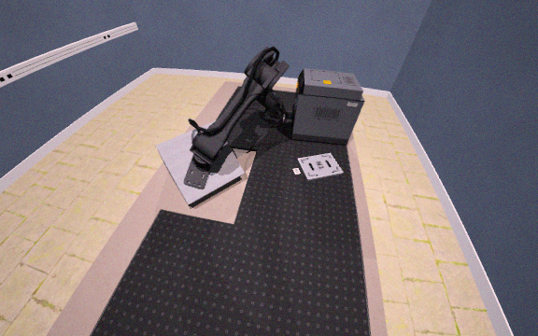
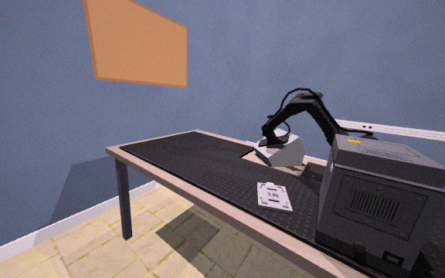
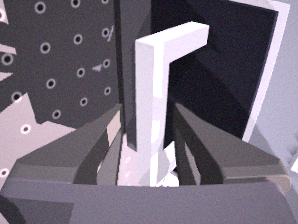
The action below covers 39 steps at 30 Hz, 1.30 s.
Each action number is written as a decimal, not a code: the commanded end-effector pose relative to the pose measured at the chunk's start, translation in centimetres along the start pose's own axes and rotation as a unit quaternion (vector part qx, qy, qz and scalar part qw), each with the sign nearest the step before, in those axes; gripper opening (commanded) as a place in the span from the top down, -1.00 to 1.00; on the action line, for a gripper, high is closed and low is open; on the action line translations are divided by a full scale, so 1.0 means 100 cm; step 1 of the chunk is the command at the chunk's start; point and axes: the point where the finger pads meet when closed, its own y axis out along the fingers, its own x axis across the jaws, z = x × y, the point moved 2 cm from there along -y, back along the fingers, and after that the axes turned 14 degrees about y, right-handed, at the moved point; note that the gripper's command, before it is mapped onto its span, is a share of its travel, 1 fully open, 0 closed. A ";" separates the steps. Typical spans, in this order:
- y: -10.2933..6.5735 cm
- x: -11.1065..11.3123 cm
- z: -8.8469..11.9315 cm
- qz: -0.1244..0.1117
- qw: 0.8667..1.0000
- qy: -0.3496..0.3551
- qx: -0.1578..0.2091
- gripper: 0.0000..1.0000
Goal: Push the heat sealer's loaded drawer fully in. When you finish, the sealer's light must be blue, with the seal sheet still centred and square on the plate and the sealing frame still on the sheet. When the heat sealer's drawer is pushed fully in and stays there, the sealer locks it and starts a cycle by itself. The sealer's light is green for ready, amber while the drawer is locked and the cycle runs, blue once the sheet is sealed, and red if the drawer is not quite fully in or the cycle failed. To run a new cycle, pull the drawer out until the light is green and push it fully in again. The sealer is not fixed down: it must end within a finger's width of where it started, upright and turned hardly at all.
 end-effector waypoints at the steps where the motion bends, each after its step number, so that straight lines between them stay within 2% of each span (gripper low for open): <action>1: -0.012 -0.020 -0.013 0.007 0.999 0.028 -0.013 0.40; 39: -0.015 -0.018 -0.012 0.009 0.999 0.030 -0.012 0.40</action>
